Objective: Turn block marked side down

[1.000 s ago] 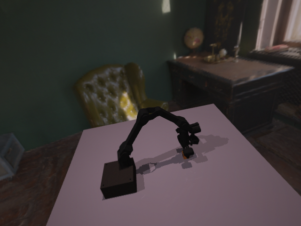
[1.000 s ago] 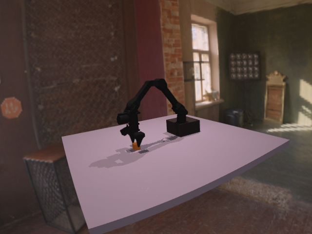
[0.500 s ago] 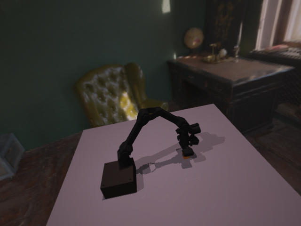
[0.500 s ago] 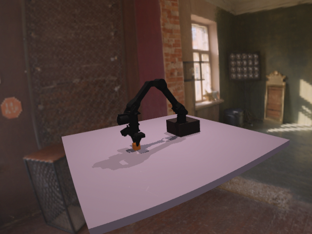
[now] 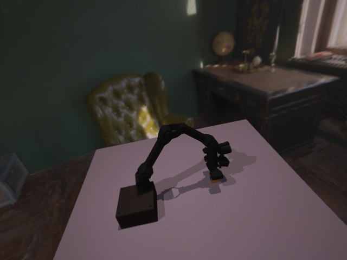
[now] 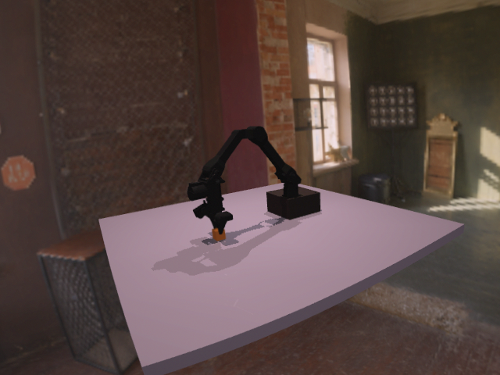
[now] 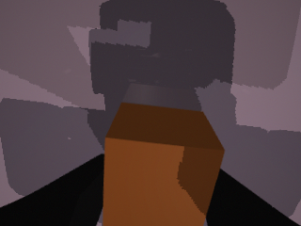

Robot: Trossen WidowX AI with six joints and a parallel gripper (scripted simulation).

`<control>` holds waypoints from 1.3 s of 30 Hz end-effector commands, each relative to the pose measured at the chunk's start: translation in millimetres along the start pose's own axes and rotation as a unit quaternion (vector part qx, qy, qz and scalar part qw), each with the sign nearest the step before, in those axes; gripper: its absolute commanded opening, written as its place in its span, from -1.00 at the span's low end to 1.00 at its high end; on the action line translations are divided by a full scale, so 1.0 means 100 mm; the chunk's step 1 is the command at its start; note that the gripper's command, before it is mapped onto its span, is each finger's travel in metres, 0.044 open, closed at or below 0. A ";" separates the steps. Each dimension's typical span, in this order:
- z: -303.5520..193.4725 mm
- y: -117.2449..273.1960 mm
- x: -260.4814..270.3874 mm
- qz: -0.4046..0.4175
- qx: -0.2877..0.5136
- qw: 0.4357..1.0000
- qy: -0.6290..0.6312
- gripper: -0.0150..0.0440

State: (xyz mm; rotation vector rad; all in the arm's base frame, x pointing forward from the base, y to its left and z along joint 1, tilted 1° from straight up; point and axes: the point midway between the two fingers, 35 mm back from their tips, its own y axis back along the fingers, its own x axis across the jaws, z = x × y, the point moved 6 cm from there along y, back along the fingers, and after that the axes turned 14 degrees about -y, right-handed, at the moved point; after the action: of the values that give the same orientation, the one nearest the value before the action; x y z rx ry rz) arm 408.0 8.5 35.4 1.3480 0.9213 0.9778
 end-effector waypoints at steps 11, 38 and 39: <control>-0.01 0.24 0.00 0.006 -0.019 1.000 0.002 -0.49; -0.24 0.09 -0.05 0.052 -0.206 0.977 0.003 -0.49; -0.26 0.09 -0.06 0.054 -0.212 0.976 0.003 -0.49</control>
State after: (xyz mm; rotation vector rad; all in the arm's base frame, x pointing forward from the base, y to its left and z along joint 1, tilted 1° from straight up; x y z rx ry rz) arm 387.1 11.8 42.7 1.0775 0.6482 1.1686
